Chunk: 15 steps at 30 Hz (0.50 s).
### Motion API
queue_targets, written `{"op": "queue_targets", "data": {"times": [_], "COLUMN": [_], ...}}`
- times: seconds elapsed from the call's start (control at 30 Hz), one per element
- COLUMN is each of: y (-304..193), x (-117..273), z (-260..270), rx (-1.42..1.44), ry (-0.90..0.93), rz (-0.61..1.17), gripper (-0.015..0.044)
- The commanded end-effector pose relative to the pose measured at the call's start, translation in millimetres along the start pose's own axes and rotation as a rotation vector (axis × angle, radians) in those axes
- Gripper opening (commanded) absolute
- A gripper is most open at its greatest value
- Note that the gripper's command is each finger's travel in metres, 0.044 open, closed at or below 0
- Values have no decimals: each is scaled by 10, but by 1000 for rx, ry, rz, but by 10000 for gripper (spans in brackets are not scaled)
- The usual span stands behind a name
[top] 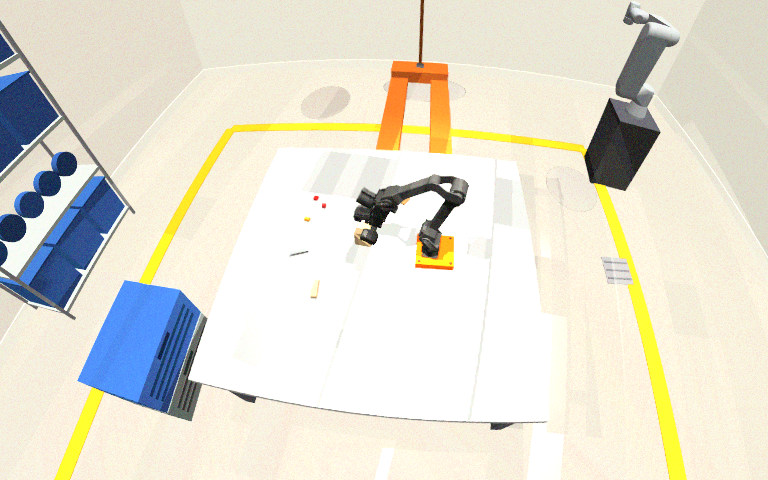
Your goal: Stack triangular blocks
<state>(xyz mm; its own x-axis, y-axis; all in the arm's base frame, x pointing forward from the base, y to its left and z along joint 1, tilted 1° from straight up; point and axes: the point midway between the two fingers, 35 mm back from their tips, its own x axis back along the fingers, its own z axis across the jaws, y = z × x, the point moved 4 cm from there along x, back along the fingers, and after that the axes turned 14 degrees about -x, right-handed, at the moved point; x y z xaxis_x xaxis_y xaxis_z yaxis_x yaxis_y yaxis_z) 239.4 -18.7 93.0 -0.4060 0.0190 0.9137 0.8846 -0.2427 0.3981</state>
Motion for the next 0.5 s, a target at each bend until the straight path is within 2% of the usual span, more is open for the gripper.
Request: {"op": "queue_targets", "data": {"times": [0.0,0.47], "y": [-2,-3], "x": [-38,-100], "z": [3,3], "rx": [5,5], "ry": [3,3], "rz": [5,4], "gripper": [0,0]}}
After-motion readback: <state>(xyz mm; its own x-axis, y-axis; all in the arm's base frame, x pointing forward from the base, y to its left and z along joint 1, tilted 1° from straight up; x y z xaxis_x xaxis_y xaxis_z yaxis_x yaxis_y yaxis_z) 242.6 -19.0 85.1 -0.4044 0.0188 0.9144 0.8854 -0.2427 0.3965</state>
